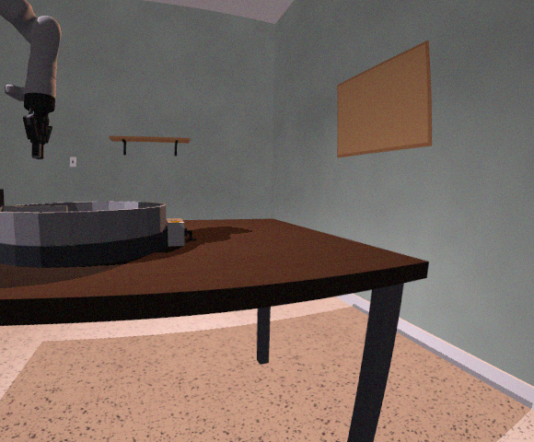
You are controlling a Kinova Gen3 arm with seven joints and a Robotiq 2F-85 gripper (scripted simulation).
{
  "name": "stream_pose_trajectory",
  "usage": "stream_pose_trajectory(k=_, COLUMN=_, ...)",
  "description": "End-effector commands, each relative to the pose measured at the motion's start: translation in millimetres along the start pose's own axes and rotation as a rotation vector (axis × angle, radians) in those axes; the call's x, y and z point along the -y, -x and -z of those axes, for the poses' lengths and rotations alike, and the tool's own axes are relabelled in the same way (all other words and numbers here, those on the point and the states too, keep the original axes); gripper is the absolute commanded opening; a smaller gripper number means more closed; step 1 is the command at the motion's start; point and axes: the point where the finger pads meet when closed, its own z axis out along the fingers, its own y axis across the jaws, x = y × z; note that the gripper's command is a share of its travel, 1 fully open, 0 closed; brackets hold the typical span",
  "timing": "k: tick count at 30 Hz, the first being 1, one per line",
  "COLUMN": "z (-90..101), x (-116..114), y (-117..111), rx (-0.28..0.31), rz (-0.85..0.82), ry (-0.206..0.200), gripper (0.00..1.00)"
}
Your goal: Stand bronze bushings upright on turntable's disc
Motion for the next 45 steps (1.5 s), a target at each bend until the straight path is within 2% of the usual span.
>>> stream_pose_trajectory(k=1, z=0.4, x=0, y=0, rx=0.001, rz=0.0, ry=0.001, gripper=0.13)
stream_pose_trajectory(k=25, z=0.4, x=0, y=0, rx=0.001, rz=0.0, ry=0.001, gripper=0.12)
stream_pose_trajectory(k=28, z=-1.7, x=-8, y=0, rx=0.002, rz=0.0, ry=0.0, gripper=0.12)
stream_pose_trajectory(k=31, z=-10.3, x=-35, y=0, rx=0.002, rz=0.0, ry=0.001, gripper=0.12)
stream_pose_trajectory(k=34, z=-24.8, x=-79, y=-1, rx=0.001, rz=0.0, ry=0.001, gripper=0.12)
stream_pose_trajectory(k=36, z=-24.8, x=-79, y=-1, rx=0.001, rz=0.0, ry=0.001, gripper=0.12)
stream_pose_trajectory(k=38, z=-36.6, x=-117, y=-1, rx=0.002, rz=0.0, ry=0.001, gripper=0.12)
stream_pose_trajectory(k=45, z=-63.9, x=-202, y=-2, rx=0.001, rz=0.0, ry=0.001, gripper=0.12)
